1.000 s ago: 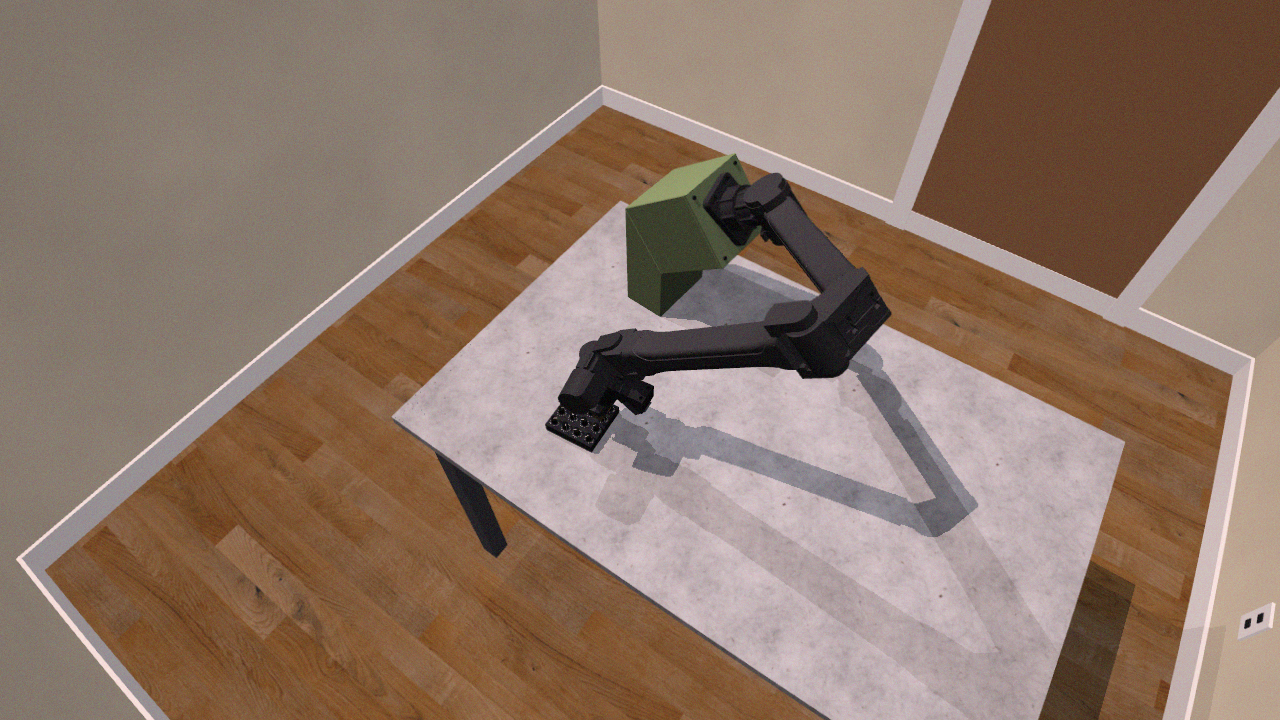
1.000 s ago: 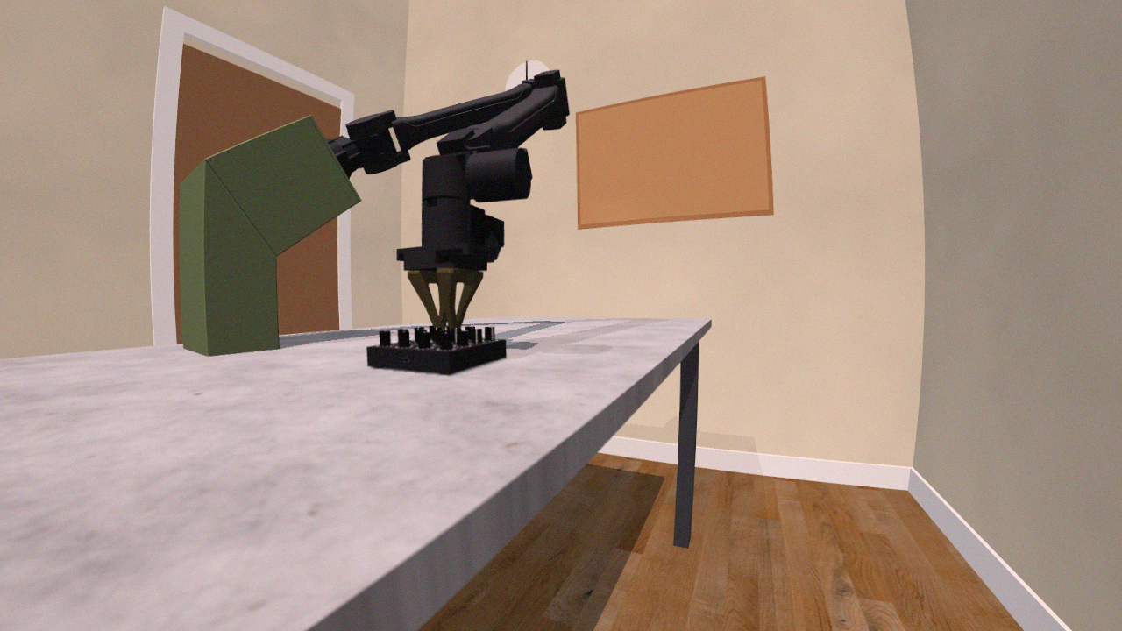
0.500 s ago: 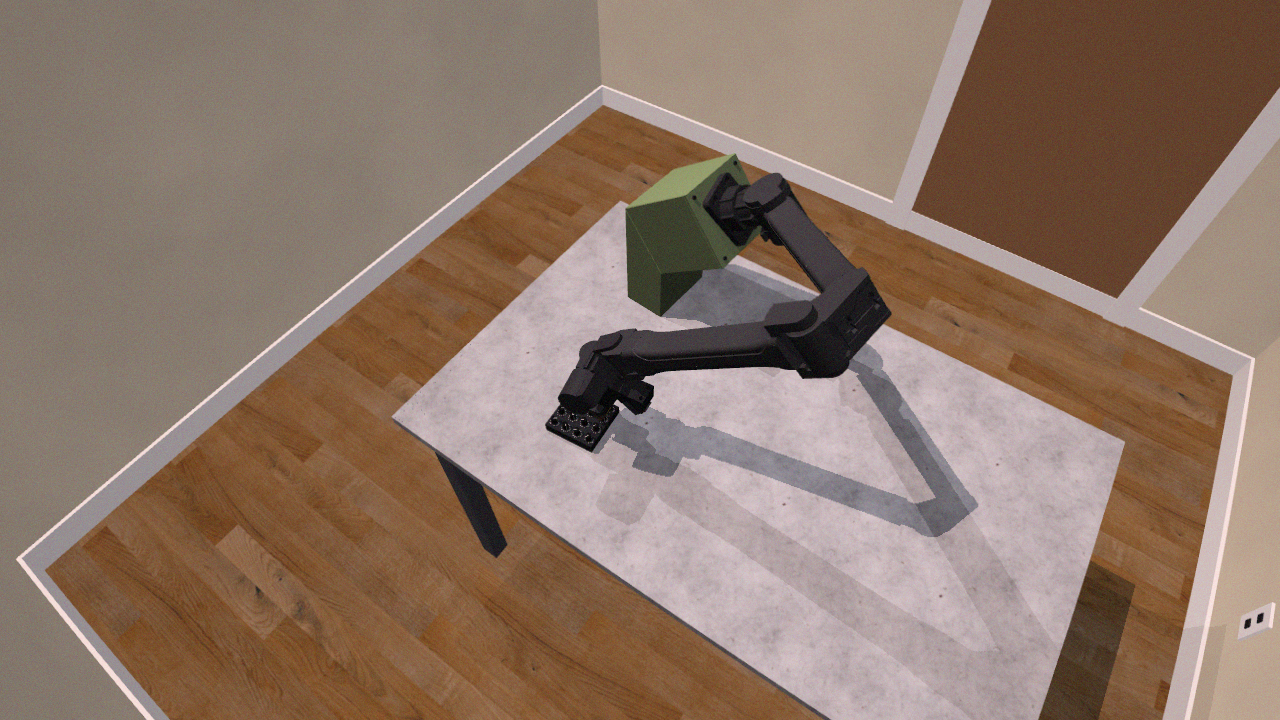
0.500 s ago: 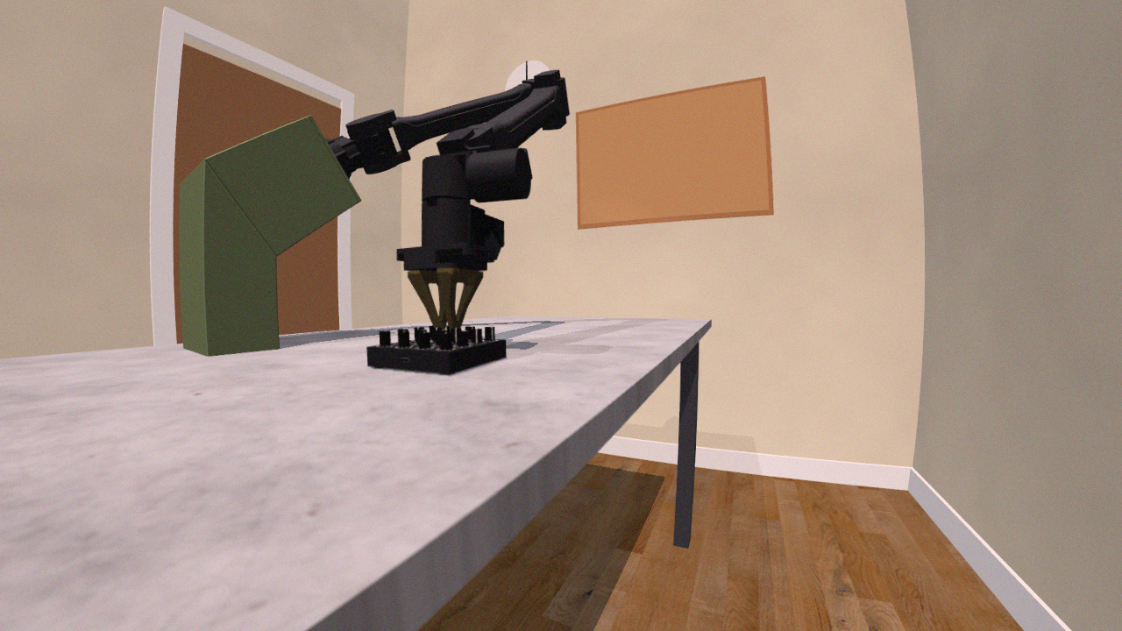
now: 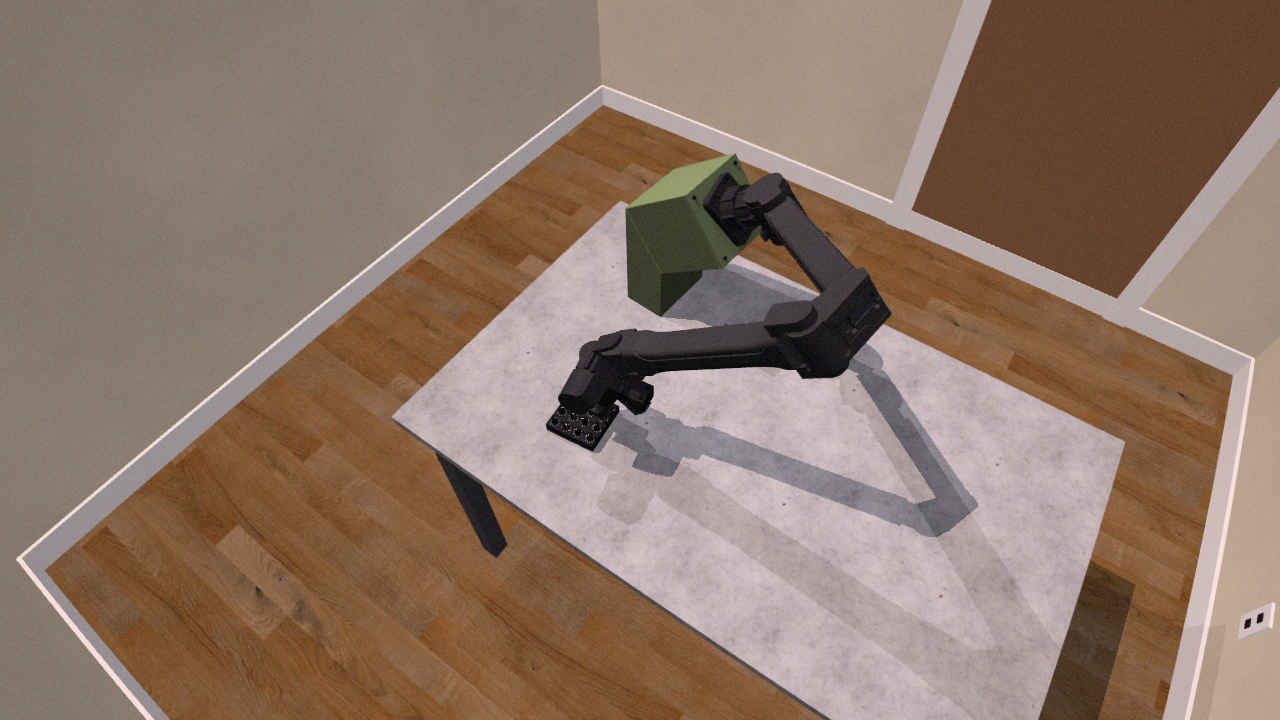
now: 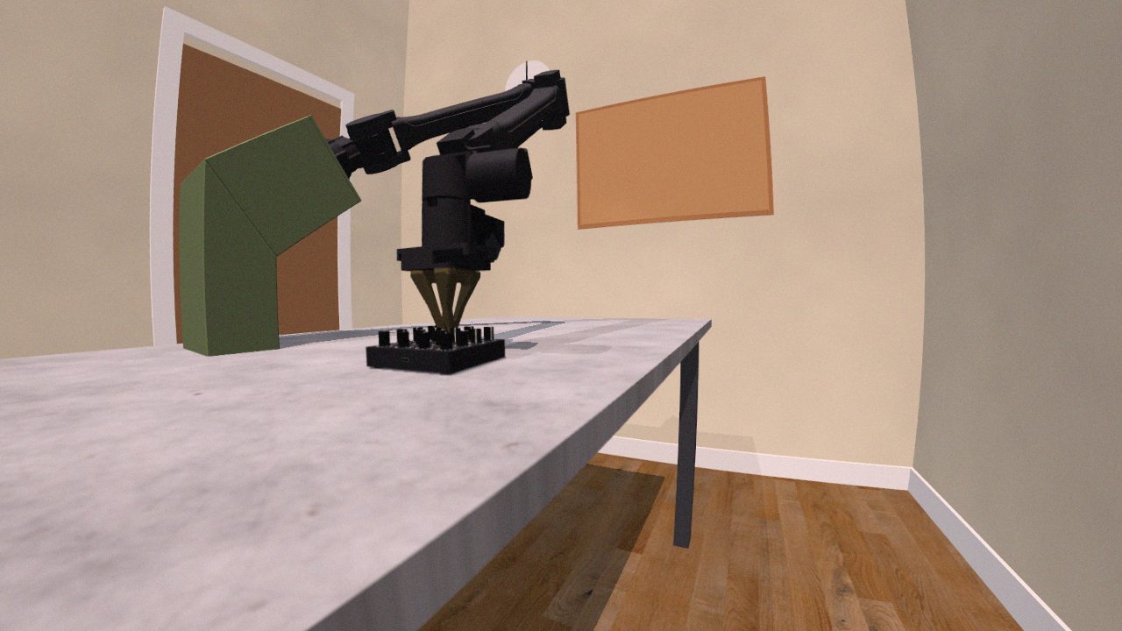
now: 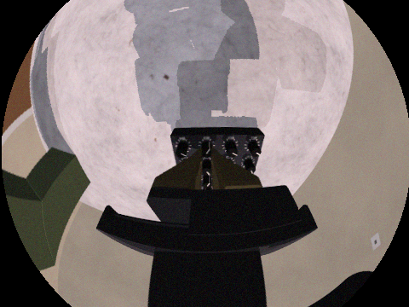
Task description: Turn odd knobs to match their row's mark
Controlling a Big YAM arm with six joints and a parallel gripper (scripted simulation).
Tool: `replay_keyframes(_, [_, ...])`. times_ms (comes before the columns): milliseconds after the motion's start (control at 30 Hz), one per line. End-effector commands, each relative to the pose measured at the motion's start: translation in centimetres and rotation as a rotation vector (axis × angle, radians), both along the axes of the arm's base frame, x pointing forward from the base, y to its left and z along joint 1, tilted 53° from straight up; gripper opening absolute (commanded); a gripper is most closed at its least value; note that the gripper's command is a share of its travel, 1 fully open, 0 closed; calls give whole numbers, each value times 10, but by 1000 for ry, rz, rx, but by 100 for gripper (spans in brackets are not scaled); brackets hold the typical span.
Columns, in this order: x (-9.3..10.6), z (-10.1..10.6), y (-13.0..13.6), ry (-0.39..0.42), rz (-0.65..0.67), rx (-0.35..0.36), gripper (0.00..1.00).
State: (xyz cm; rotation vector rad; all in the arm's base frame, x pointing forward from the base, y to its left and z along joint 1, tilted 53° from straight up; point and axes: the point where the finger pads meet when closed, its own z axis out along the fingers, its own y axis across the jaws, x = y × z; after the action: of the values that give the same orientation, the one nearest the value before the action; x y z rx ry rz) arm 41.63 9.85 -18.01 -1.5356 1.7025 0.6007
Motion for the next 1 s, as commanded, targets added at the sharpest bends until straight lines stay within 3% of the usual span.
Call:
replay_keyframes(0, [1,-2,1,6,-7,3,9])
replay_keyframes(967, [1,-2,1,16,-16,6,9])
